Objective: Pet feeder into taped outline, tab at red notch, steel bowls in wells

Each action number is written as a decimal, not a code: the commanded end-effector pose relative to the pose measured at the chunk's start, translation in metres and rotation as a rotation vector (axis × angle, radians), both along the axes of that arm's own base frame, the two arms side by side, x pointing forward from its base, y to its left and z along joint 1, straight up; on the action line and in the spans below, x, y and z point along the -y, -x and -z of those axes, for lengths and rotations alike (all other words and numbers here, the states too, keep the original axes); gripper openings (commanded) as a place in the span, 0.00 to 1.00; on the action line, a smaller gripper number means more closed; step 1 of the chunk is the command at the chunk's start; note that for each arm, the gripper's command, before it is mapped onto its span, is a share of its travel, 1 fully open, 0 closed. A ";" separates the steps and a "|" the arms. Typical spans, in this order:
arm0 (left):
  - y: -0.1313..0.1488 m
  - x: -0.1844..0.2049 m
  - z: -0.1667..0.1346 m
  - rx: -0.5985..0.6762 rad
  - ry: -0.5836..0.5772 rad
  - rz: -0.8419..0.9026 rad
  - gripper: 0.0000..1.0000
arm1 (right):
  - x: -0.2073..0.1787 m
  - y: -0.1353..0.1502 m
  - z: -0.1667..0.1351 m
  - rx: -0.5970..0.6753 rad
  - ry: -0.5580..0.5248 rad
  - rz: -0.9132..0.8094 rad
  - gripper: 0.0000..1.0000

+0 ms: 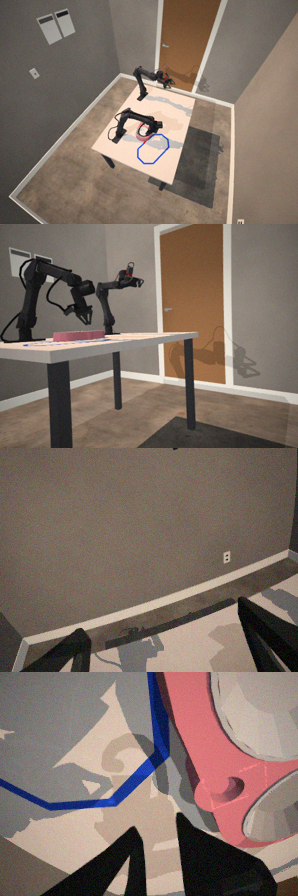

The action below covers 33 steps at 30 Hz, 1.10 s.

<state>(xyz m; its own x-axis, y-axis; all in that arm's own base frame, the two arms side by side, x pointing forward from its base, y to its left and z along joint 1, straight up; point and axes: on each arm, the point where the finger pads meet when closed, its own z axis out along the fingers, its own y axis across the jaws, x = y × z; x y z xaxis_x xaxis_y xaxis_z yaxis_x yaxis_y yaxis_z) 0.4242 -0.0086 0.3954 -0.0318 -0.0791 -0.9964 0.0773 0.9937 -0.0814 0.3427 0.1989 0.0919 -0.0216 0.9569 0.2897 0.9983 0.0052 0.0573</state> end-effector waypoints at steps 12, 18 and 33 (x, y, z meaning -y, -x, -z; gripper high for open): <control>0.057 -0.012 -0.053 0.137 -0.066 -0.096 1.00 | -0.029 0.042 0.022 -0.107 0.022 -0.099 0.30; 0.039 -0.011 -0.030 0.077 -0.068 -0.083 1.00 | -0.035 0.025 -0.011 -0.017 -0.028 -0.095 0.30; 0.047 -0.007 -0.028 0.082 -0.066 -0.073 1.00 | -0.031 0.031 0.004 -0.022 -0.019 -0.098 0.30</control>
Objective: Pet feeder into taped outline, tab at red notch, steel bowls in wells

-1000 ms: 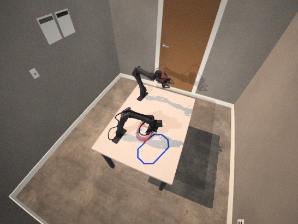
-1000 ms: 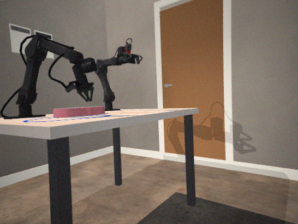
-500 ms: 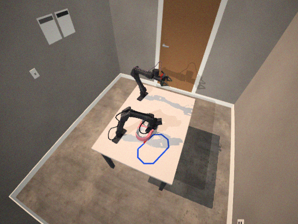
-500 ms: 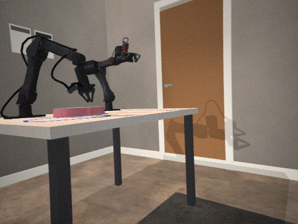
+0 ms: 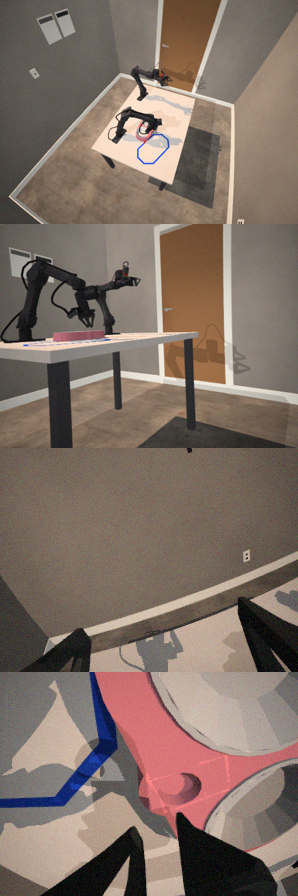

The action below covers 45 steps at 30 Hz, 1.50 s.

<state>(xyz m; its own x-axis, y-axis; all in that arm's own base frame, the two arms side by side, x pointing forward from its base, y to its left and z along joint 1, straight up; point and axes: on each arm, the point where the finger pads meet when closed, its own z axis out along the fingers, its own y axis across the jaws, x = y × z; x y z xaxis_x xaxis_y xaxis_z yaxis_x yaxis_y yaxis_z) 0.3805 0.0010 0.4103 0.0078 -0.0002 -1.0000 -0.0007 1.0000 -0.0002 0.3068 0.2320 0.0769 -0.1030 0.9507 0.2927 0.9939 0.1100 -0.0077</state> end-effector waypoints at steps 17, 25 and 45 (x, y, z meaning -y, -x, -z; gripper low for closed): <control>0.003 0.002 -0.013 0.046 0.011 0.008 1.00 | 0.003 -0.006 0.012 0.040 -0.019 0.010 0.30; 0.003 0.002 -0.013 0.046 0.011 0.008 1.00 | 0.001 -0.007 0.029 0.026 -0.010 0.006 0.30; 0.003 0.002 -0.013 0.046 0.011 0.008 1.00 | 0.001 -0.008 0.025 0.030 -0.009 0.007 0.22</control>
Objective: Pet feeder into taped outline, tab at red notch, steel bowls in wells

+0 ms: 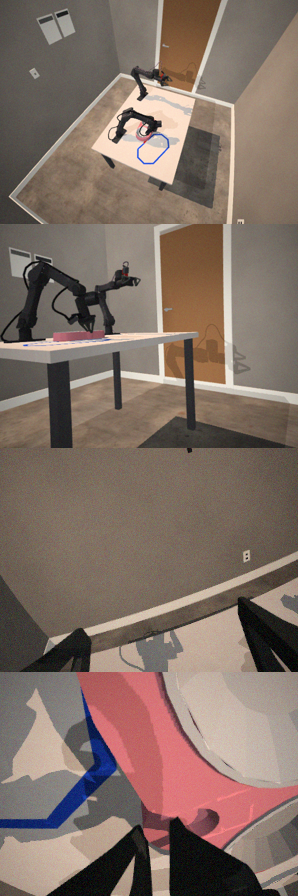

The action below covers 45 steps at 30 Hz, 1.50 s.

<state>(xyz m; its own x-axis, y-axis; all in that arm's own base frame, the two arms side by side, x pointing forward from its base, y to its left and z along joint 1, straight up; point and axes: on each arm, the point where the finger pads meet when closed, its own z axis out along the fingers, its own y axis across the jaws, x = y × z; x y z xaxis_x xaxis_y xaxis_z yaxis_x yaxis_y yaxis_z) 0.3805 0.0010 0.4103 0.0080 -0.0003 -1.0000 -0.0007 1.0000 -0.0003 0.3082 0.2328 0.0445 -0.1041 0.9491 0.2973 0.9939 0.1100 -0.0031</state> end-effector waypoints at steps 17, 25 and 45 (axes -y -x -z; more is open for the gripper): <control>0.003 0.002 -0.013 0.046 0.011 0.008 1.00 | 0.001 -0.009 -0.008 0.037 -0.010 0.007 0.19; 0.003 0.002 -0.013 0.046 0.011 0.008 1.00 | 0.001 -0.009 -0.008 0.037 -0.010 0.007 0.18; 0.003 0.002 -0.013 0.046 0.011 0.008 1.00 | 0.001 -0.009 -0.008 0.034 -0.009 0.007 0.17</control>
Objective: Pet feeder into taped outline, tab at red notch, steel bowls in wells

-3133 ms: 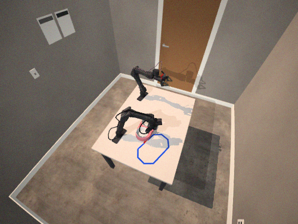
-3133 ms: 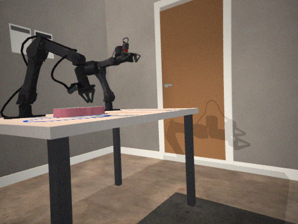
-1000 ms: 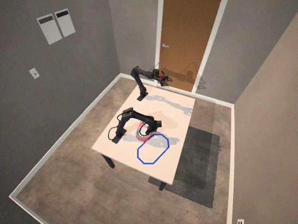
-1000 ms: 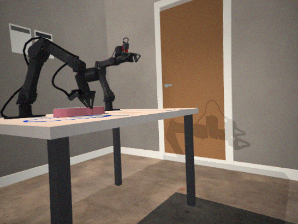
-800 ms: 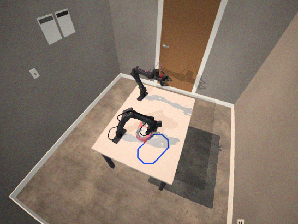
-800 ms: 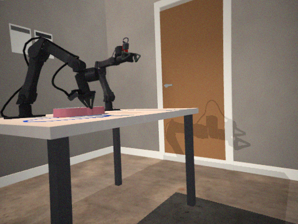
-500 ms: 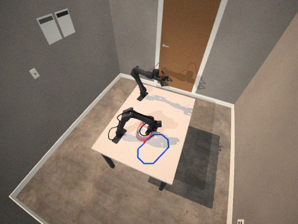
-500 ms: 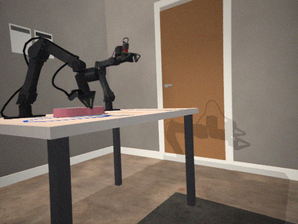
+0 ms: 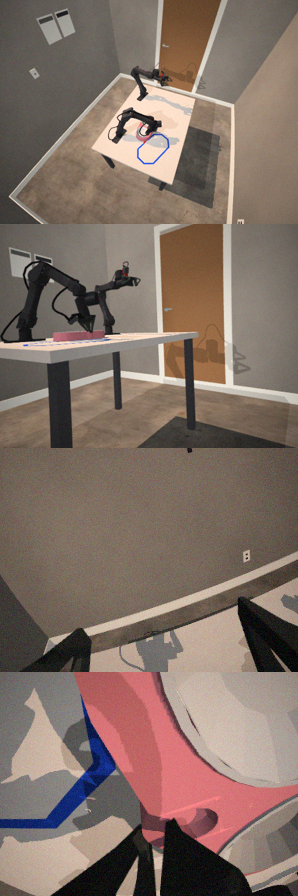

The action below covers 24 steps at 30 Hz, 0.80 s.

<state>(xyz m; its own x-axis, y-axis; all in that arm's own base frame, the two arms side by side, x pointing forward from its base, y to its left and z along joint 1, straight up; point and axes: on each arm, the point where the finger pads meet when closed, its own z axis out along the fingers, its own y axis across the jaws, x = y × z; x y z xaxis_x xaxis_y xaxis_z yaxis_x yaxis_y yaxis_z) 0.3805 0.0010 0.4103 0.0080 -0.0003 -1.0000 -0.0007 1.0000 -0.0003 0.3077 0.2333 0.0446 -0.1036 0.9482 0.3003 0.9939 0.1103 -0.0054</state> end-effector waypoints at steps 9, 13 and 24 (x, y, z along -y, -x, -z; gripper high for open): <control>0.003 0.002 -0.013 0.046 0.011 0.008 1.00 | 0.001 -0.009 -0.008 0.036 -0.006 0.007 0.17; 0.003 0.002 -0.013 0.046 0.011 0.008 1.00 | 0.002 -0.009 -0.008 0.036 -0.005 0.007 0.16; 0.003 0.002 -0.013 0.046 0.011 0.008 1.00 | 0.002 -0.011 -0.002 0.012 0.008 -0.025 0.16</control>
<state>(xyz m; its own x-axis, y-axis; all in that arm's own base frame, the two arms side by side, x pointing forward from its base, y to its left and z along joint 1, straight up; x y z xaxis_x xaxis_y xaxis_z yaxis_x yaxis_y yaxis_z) 0.3805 0.0010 0.4103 0.0080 -0.0003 -1.0000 -0.0007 1.0000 -0.0003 0.3083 0.2336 0.0446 -0.1141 0.9469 0.3004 0.9925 0.1222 -0.0083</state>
